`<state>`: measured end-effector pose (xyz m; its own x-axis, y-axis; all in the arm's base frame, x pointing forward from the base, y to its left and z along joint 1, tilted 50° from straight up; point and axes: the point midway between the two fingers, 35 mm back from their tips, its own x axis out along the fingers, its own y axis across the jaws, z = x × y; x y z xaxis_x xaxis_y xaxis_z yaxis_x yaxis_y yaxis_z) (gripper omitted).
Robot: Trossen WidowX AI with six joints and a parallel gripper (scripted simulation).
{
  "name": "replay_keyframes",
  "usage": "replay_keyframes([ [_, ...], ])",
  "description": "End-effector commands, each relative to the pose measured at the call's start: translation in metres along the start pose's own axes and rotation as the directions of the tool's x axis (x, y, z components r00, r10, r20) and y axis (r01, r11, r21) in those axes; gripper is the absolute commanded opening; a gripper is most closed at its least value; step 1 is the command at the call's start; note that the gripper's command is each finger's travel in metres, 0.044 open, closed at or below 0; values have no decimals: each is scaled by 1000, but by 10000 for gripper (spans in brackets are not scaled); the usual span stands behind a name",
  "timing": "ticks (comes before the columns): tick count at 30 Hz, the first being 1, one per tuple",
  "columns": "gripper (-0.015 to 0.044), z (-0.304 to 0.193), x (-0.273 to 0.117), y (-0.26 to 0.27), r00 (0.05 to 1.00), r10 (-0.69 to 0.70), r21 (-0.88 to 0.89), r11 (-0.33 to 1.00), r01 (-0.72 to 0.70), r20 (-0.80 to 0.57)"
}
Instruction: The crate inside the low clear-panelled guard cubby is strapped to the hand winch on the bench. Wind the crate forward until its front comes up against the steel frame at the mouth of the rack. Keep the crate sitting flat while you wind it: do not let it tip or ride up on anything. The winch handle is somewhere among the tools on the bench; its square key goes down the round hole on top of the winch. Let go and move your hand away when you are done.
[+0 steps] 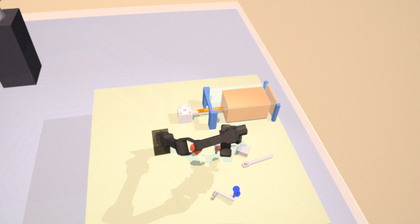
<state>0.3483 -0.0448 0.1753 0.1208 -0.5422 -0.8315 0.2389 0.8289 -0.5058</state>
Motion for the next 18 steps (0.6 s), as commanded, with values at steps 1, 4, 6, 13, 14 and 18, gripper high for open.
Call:
replay_keyframes([
  [1,0,0,-1,1,998,69,-4,998,-69,5],
  [4,0,0,-1,1,993,118,-4,993,-118,6],
  [6,0,0,-1,1,989,151,-4,989,-151,8],
  [13,0,0,-1,1,964,264,-5,964,-264,11],
  [14,0,0,-1,1,958,286,-6,958,-285,11],
  [18,0,0,-2,1,939,343,-6,939,-343,13],
])
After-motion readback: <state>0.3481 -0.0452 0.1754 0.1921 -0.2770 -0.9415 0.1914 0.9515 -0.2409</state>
